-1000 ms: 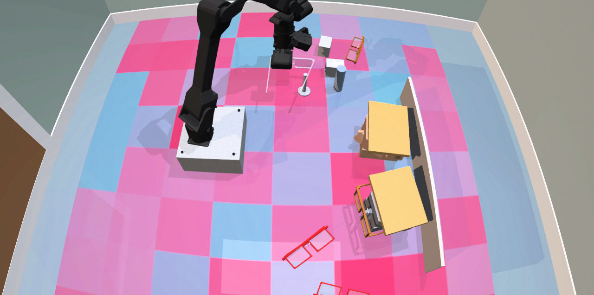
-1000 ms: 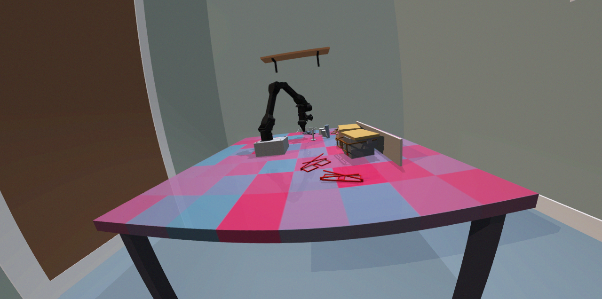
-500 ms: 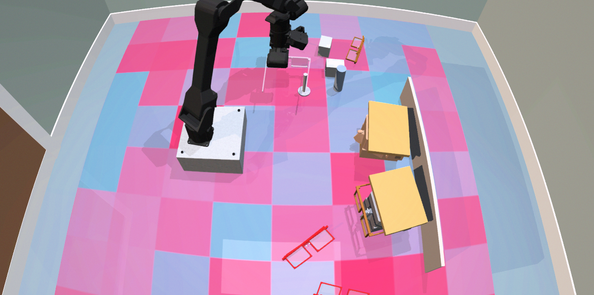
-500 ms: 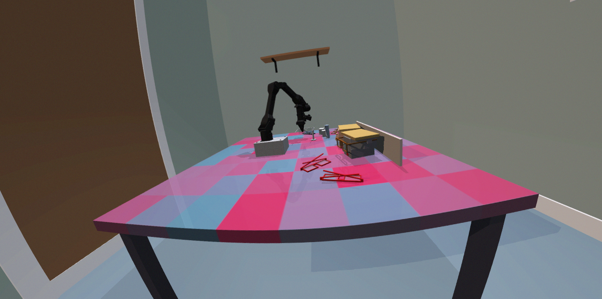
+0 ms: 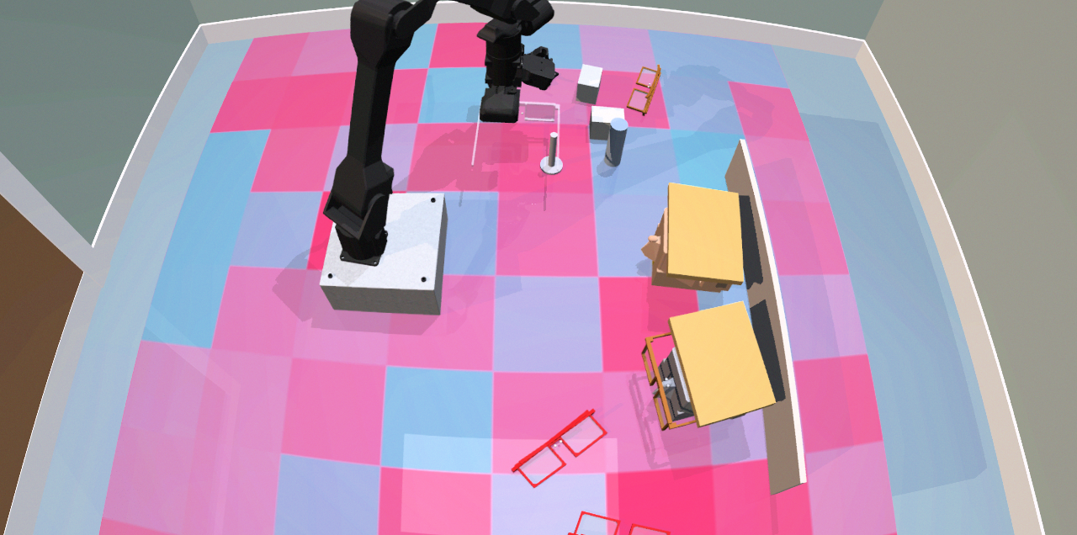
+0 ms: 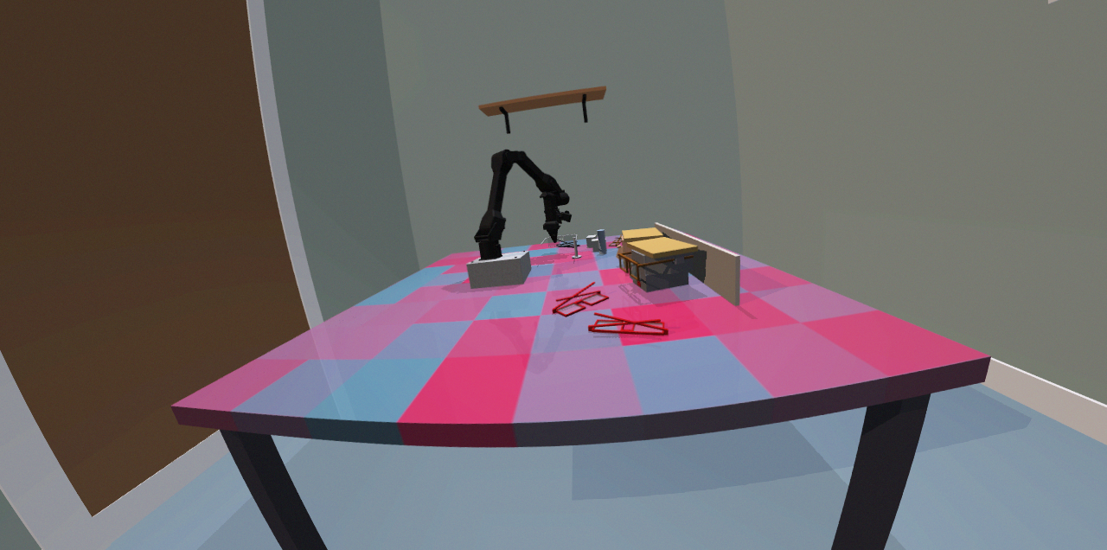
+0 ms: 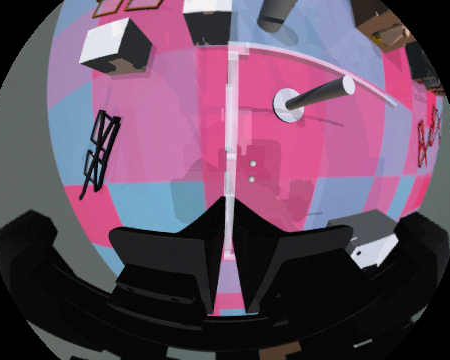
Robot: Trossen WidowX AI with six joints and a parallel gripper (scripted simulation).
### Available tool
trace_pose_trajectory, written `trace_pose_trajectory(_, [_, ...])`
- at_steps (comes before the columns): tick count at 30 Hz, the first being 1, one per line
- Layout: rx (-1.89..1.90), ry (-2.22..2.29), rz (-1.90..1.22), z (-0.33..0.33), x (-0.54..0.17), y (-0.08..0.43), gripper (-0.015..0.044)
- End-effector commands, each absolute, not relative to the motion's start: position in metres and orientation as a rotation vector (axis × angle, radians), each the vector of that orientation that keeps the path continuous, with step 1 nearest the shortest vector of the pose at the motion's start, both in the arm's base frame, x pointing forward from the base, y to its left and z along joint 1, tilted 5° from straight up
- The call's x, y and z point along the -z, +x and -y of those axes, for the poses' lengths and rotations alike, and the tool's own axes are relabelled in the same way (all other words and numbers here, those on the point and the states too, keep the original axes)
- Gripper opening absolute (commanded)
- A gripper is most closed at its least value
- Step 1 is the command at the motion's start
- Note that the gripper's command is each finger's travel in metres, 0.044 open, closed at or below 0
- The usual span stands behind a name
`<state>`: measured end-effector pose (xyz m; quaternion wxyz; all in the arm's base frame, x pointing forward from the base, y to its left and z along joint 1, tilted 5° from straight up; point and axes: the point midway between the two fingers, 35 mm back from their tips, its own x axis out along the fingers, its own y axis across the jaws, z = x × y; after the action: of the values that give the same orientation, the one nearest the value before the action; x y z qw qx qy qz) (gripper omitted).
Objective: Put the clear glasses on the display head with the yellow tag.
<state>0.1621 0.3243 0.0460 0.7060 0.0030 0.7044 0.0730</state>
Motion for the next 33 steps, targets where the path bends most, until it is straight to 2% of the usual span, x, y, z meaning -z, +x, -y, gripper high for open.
trace_pose_trajectory(1, [-0.158,0.009,-1.564,-0.324,-0.046,0.163,0.0])
trace_pose_trajectory(22, [-0.158,0.009,-1.563,-0.325,-0.047,0.174,0.0])
trace_pose_trajectory(33, [-0.158,0.009,-1.562,-0.319,-0.105,0.175,0.0])
